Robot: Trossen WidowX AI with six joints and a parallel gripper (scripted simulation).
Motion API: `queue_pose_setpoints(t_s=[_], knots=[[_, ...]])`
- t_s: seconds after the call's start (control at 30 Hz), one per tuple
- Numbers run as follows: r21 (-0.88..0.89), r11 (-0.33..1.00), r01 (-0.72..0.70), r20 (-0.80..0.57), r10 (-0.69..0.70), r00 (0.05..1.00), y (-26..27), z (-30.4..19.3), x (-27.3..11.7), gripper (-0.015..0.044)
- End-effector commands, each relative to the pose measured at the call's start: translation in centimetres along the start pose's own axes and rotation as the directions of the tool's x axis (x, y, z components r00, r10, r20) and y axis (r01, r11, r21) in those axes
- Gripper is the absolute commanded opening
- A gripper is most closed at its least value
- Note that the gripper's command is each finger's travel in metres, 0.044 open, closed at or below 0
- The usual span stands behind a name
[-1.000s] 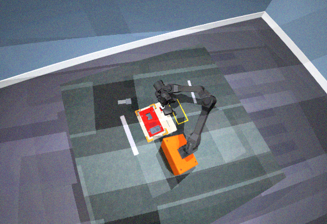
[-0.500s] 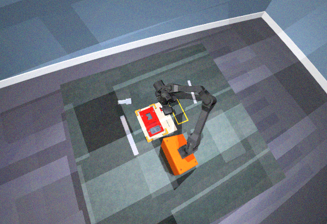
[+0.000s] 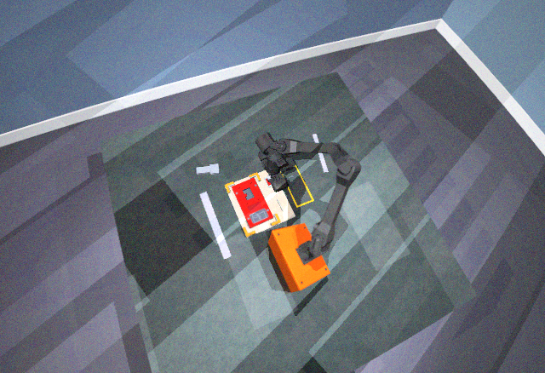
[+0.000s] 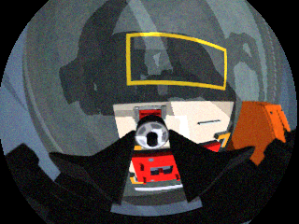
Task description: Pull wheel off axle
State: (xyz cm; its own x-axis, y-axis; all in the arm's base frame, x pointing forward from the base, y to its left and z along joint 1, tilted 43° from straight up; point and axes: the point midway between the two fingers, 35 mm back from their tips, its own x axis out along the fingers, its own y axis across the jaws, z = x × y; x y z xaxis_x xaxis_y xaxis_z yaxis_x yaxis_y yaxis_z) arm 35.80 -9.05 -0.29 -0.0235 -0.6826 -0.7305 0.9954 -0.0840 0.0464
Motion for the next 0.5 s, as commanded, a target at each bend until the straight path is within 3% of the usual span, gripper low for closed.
queue_pose_setpoints(t_s=[0.0,0.47], knots=[[0.004,1.000,0.000,-0.001,0.000,1.000,0.01,0.00,-0.23,0.0000],[0.003,1.000,-0.001,0.000,0.001,1.000,0.02,-0.02,-0.69,0.0000]])
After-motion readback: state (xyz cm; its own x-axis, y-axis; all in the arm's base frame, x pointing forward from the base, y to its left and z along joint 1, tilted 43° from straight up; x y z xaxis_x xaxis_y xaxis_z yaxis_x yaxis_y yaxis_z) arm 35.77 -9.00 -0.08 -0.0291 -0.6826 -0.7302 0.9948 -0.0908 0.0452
